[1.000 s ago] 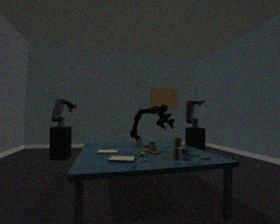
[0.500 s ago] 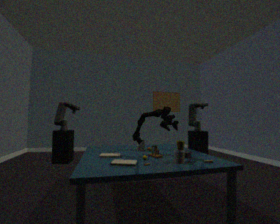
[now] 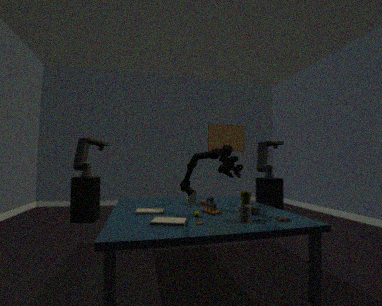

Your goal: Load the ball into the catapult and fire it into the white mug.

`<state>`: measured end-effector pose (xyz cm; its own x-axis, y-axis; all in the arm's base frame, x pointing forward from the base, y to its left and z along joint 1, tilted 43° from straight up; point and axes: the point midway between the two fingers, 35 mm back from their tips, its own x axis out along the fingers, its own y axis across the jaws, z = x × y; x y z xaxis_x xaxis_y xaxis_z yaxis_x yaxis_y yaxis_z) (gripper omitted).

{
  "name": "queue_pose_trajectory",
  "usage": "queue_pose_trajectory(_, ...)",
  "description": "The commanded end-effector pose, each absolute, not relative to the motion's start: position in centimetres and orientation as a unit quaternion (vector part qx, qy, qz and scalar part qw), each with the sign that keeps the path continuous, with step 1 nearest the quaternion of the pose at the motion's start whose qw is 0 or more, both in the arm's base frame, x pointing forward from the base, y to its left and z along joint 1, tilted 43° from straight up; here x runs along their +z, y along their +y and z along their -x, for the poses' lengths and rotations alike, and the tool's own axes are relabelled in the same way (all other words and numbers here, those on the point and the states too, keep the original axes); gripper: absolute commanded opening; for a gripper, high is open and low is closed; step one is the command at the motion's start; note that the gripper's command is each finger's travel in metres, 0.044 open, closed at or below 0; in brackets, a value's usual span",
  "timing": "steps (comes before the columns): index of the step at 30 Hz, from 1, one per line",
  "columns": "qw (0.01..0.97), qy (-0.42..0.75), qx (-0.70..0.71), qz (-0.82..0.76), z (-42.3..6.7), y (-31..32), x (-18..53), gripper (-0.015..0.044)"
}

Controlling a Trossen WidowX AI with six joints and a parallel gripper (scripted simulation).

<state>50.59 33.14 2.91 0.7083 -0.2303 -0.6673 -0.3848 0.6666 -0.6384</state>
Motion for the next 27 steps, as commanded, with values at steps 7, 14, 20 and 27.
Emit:
queue_pose_trajectory(7,0.831,0.376,0.046,0.407,-50.7,33.3,3.1,0.002)
queue_pose_trajectory(14,0.831,0.376,0.046,0.407,-50.7,33.3,3.1,0.0)
queue_pose_trajectory(20,0.831,0.376,0.047,0.407,-50.6,33.3,3.1,0.0)
queue_pose_trajectory(27,0.798,0.397,0.059,0.45,-48.6,33.0,1.5,0.0)
